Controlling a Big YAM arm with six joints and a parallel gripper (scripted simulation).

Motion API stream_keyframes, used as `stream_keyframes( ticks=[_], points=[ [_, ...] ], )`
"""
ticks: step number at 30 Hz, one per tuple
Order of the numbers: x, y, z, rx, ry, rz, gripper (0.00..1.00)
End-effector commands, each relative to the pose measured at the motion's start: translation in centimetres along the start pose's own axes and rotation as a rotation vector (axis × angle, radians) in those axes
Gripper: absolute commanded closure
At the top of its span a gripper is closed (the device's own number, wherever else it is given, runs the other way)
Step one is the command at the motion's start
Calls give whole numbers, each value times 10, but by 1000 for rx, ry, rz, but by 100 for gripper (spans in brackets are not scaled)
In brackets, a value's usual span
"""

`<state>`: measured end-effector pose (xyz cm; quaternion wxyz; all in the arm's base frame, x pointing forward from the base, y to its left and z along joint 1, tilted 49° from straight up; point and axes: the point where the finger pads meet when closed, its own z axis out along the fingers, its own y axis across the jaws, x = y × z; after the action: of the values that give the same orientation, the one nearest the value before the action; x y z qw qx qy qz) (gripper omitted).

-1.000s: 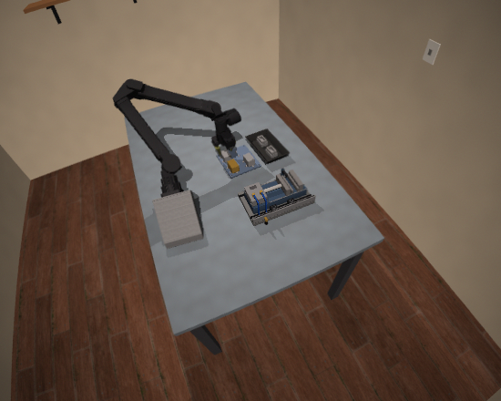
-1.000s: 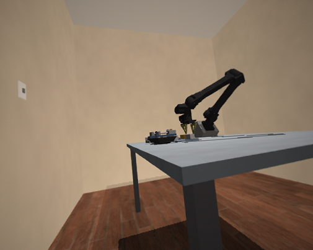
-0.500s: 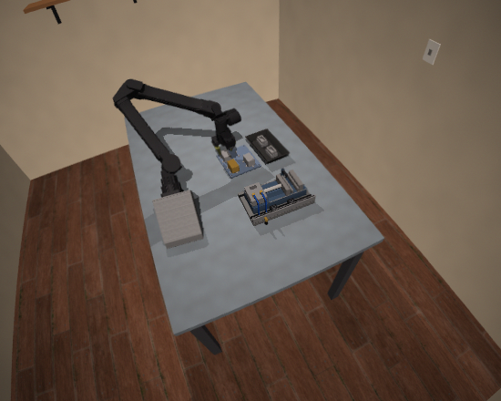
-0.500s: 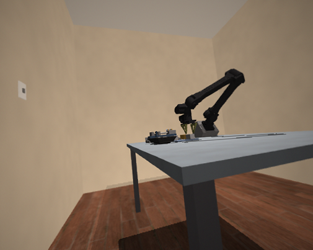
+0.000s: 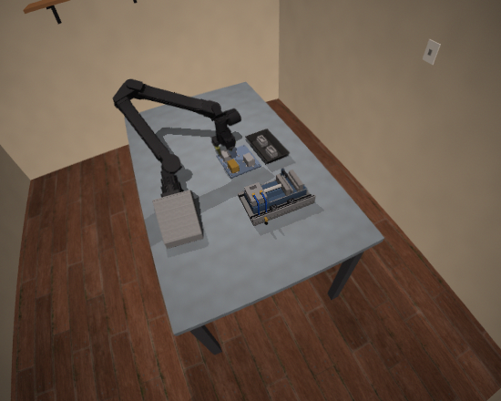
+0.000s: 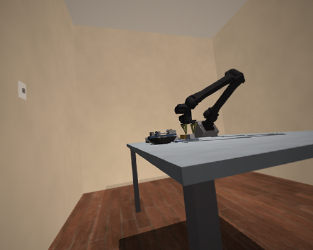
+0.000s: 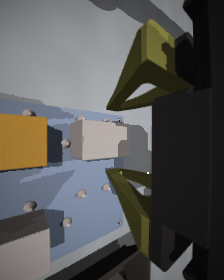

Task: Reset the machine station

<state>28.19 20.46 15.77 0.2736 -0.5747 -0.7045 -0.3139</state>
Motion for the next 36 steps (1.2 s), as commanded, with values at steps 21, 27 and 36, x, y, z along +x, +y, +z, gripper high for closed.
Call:
stream_keyframes(
  ticks=[21, 27, 36],
  points=[
    [0, -2, 13, 15, -3, 3, 36],
    [-1, -3, 16, 15, -3, 3, 36],
    [-1, -3, 19, 16, -3, 4, 36]
  ],
)
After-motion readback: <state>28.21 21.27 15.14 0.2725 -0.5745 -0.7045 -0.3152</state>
